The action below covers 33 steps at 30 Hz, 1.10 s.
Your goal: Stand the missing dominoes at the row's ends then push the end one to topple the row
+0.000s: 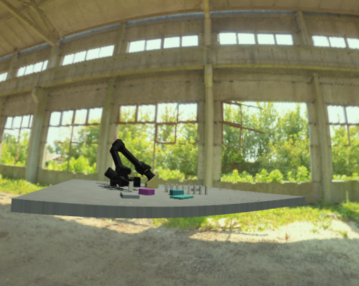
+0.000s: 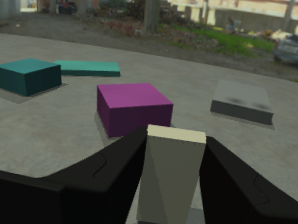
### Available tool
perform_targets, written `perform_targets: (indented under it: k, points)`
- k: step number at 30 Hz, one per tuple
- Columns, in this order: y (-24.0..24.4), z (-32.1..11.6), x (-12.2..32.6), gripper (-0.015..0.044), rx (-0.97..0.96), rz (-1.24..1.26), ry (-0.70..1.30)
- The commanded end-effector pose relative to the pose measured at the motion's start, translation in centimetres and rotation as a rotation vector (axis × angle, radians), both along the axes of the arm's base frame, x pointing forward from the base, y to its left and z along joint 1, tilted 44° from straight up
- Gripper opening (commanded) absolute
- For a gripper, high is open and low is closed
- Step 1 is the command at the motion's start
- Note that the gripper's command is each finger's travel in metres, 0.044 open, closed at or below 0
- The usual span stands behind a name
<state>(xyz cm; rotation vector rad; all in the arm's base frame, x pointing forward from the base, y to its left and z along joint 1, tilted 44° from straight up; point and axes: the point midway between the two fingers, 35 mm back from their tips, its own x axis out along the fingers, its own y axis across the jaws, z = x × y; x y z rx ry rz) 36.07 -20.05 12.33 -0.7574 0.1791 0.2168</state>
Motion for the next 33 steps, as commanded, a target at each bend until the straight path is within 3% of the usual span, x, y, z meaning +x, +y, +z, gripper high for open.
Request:
perform_targets:
  k: [1, 5, 18, 26, 33]
  points:
    - [-0.1, 0.0, 0.0, 0.0107, -0.005, 0.005, -0.005]
    - [-0.1, 0.0, 0.0, 0.0107, -0.005, 0.005, -0.005]
    - [-0.1, 0.0, 0.0, 0.044, -0.005, 0.005, -0.005]
    - [3.2, 3.5, 0.4, 0.044, 0.0, 0.001, -0.004]
    - [3.1, 3.5, 1.9, 0.044, 0.045, -0.04, 0.056]
